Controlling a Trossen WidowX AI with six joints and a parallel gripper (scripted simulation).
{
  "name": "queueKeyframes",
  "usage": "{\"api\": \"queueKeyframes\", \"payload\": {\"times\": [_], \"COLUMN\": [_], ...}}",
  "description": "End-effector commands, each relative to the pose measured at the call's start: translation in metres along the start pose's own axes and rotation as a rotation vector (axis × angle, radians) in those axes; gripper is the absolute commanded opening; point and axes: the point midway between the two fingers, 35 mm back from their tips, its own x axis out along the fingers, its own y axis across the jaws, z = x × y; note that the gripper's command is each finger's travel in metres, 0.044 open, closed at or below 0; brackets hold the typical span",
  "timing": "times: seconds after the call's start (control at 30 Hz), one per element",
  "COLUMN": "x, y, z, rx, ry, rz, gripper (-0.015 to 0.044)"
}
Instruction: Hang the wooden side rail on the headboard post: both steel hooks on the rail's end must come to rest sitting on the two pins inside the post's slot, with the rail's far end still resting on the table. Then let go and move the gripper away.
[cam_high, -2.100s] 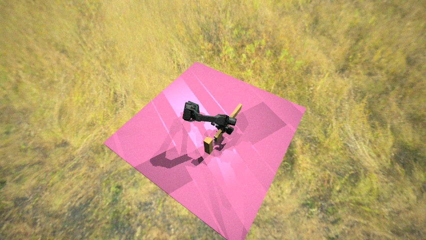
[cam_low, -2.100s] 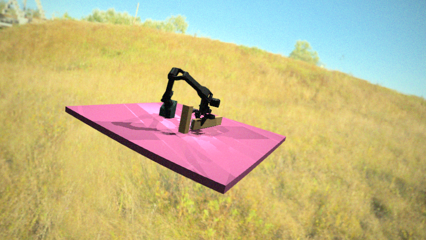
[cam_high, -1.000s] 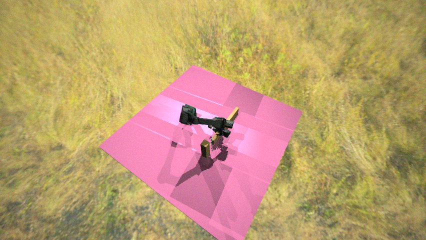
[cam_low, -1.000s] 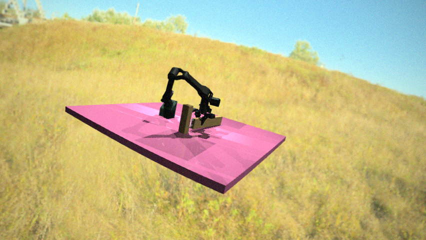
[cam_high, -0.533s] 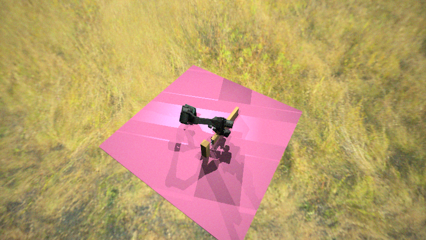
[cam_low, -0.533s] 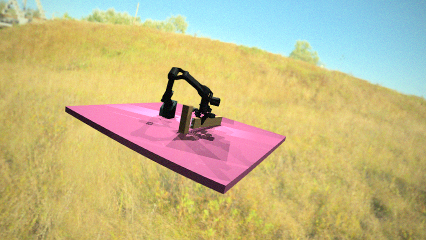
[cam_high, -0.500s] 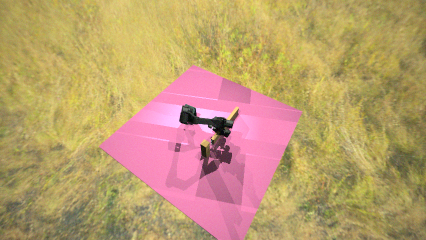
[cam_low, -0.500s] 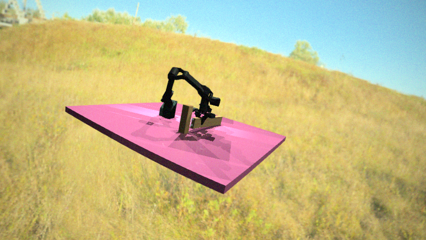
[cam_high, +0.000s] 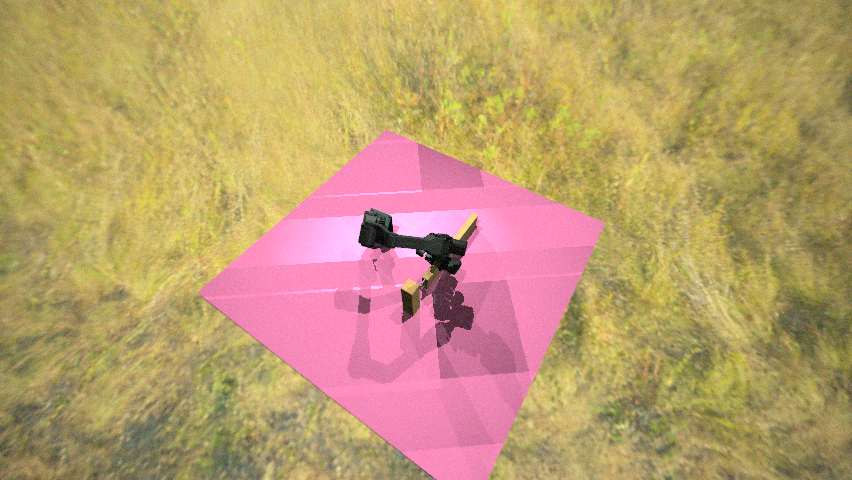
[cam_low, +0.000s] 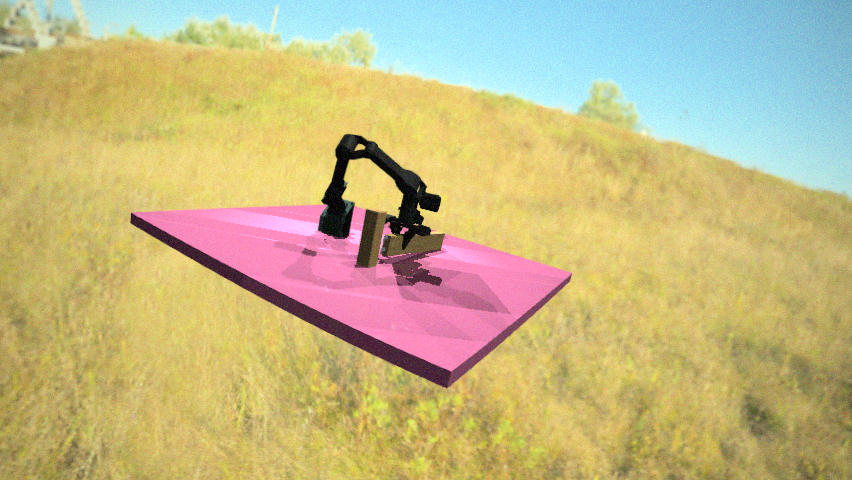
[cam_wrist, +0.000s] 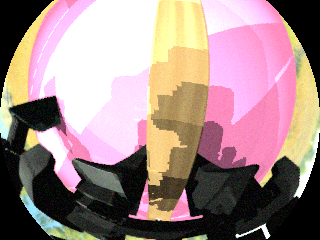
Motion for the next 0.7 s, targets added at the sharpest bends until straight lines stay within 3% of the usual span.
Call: {"api": "queueKeyframes", "payload": {"times": [0.0, 0.67], "x": [-0.0062, -0.0095], "y": [-0.0030, -0.0030], "z": [0.0023, 0.0023], "rx": [-0.003, -0.003], "ry": [-0.007, -0.008], "rz": [-0.014, -0.014], "gripper": [0.0000, 0.0000]}}
